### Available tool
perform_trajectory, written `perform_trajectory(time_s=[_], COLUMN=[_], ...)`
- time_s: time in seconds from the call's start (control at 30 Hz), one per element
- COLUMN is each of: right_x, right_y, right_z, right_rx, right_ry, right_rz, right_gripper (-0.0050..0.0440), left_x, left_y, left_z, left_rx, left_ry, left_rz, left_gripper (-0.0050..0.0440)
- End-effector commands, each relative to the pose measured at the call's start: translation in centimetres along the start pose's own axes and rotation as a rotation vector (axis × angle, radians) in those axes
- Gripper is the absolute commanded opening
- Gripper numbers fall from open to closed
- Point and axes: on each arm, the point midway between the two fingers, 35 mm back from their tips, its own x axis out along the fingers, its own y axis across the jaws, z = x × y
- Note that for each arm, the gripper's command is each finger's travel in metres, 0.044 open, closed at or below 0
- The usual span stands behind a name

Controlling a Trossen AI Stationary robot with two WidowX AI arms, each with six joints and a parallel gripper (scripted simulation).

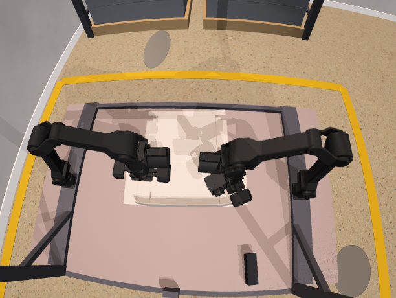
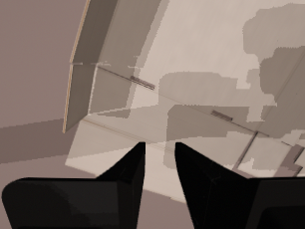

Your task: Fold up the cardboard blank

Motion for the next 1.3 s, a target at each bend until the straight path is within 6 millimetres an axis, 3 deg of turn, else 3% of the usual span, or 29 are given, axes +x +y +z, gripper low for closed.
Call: perform_trajectory(time_s=[0.0, 0.13, 0.23, 0.63, 0.7, 0.77, 1.2, 1.27], right_x=[-0.4, -0.4, -0.3, -0.2, -0.2, -0.1, 0.2, 0.2], right_y=[-0.6, -0.8, -1.2, -2.3, -2.3, -2.6, -3.8, -3.8], right_z=[0.7, 0.8, 1.0, 1.5, 1.5, 1.7, 2.2, 2.2], right_rx=[0.220, 0.313, 0.516, 1.082, 1.082, 1.237, 1.846, 1.846], right_ry=[-0.017, -0.017, -0.019, -0.021, -0.021, -0.022, -0.024, -0.024], right_rz=[-0.010, -0.009, -0.008, -0.002, -0.002, 0.000, 0.007, 0.007], right_gripper=[0.0103, 0.0103, 0.0103, 0.0103, 0.0103, 0.0103, 0.0103, 0.0103], left_x=[-1.2, -1.1, -1.0, -0.5, -0.5, -0.4, 0.3, 0.3], left_y=[0.5, 0.9, 1.6, 3.8, 3.8, 4.4, 6.7, 6.7], left_z=[0.0, 0.0, -0.1, -0.2, -0.2, -0.2, -0.3, -0.3], left_rx=[0.001, 0.001, 0.000, 0.000, 0.000, -0.001, -0.001, -0.001], left_ry=[-0.001, -0.001, -0.001, -0.001, -0.001, -0.001, 0.000, 0.000], left_rz=[-0.042, -0.042, -0.041, -0.041, -0.041, -0.041, -0.040, -0.040], left_gripper=[0.0000, 0.0000, 0.0000, 0.0000, 0.0000, 0.0000, 0.0000, 0.0000])
